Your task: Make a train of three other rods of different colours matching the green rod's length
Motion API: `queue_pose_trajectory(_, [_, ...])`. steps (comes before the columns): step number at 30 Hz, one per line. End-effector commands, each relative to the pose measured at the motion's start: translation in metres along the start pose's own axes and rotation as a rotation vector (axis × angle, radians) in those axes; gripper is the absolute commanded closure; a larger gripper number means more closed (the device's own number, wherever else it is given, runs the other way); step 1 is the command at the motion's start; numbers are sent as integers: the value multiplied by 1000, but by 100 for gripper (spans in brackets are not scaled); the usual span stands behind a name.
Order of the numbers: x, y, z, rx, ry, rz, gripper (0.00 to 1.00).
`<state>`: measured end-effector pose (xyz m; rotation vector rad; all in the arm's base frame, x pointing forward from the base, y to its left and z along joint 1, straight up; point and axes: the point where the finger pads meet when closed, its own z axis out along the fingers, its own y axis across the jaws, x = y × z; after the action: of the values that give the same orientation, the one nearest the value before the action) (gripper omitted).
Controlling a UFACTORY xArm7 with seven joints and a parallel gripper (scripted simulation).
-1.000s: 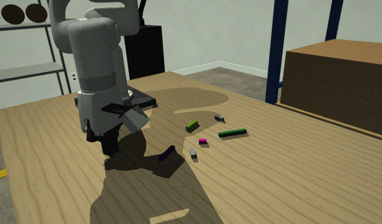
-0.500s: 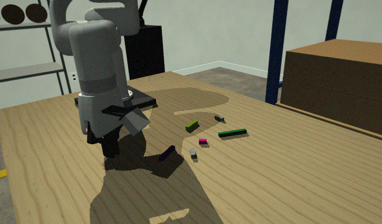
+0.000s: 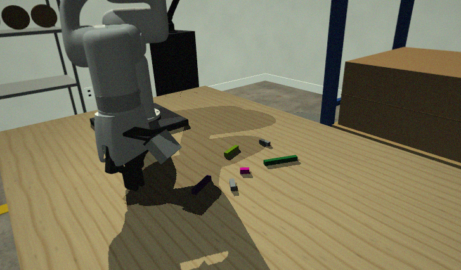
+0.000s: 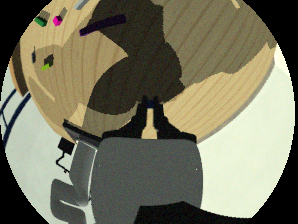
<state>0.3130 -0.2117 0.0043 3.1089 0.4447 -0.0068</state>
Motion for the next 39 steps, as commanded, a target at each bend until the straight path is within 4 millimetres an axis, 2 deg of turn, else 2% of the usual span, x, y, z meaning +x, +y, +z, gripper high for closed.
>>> queue_pose_trajectory(1, [1,1,-1,-3,2,0,96])
queue_pose_trajectory(12, [1,1,-1,-3,2,0,96])
queue_pose_trajectory(13, [1,1,-1,-3,2,0,92])
queue_pose_trajectory(17, [1,1,-1,-3,2,0,92])
queue_pose_trajectory(18, [1,1,-1,-3,2,0,88])
queue_pose_trajectory(23, [1,1,-1,-3,2,0,84])
queue_pose_trajectory(24, [1,1,-1,-3,2,0,80])
queue_pose_trajectory(26, [1,1,-1,-3,2,0,80])
queue_pose_trajectory(27, [1,1,-1,-3,2,0,76])
queue_pose_trajectory(39, [1,1,-1,-3,2,0,76])
